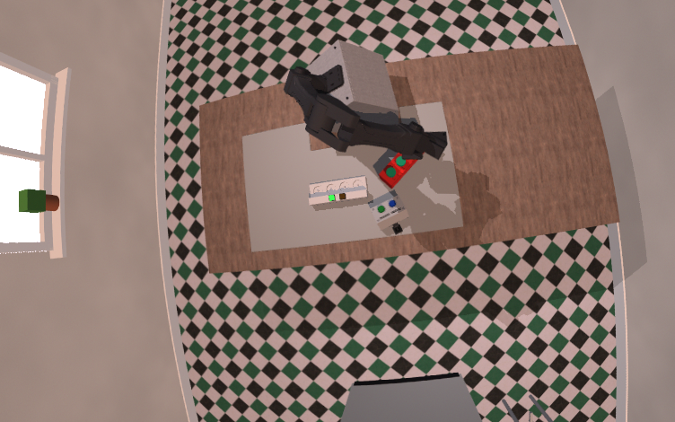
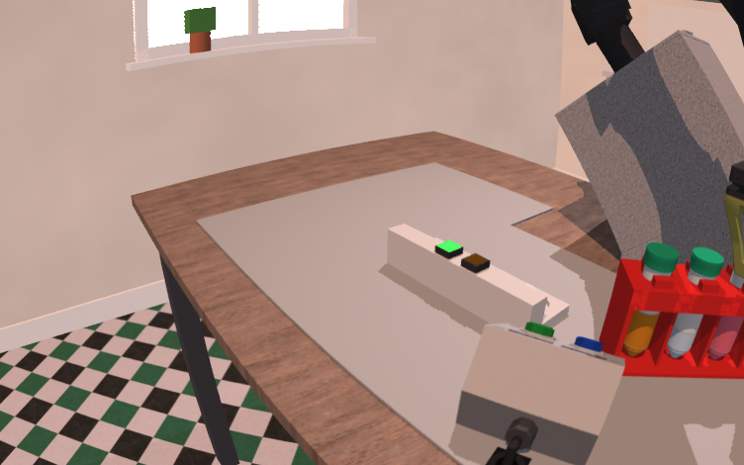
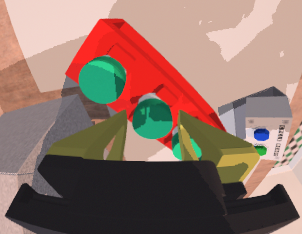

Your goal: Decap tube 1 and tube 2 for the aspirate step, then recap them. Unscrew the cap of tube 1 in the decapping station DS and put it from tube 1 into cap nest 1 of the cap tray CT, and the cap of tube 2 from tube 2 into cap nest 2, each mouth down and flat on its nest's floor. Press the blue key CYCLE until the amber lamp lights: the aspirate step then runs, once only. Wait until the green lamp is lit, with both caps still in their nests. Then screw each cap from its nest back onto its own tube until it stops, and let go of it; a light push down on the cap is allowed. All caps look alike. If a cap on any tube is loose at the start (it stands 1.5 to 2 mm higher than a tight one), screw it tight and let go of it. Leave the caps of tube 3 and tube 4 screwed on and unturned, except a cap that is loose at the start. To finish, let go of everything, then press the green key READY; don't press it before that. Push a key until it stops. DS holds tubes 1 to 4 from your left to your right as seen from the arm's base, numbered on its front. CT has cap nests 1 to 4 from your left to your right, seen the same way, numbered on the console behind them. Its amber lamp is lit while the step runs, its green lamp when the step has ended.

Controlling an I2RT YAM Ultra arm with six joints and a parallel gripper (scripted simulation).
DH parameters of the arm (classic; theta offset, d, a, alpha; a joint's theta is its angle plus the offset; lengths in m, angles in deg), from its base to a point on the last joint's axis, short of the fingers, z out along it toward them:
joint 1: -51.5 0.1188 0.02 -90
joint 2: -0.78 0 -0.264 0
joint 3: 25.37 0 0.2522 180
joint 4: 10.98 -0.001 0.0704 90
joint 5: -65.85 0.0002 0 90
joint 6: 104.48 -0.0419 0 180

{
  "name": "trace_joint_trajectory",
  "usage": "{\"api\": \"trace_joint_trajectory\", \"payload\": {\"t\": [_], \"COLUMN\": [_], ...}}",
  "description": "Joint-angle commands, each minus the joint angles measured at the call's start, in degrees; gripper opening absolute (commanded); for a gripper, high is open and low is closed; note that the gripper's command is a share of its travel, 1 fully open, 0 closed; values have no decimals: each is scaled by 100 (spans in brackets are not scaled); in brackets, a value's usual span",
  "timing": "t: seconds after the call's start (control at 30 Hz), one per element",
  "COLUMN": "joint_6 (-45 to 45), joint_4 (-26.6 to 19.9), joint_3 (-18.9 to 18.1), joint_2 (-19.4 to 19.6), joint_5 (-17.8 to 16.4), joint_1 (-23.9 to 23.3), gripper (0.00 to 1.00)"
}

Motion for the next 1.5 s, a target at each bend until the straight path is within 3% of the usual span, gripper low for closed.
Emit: {"api": "trace_joint_trajectory", "payload": {"t": [0.0,0.2,0.27,0.77,0.97,1.17,1.2,1.47], "joint_6": [1143,2520,2520,5957,6747,6748,6748,6748], "joint_4": [-1,1,1,3,3,4,4,4], "joint_3": [-15,-14,-14,-9,-8,-7,-7,-7], "joint_2": [-47,-47,-47,-49,-49,-49,-49,-49], "joint_5": [-4,-3,-3,-4,-4,-4,-4,-4], "joint_1": [34,32,32,32,34,32,32,32], "gripper": [49,49,49,49,49,49,0,0]}}
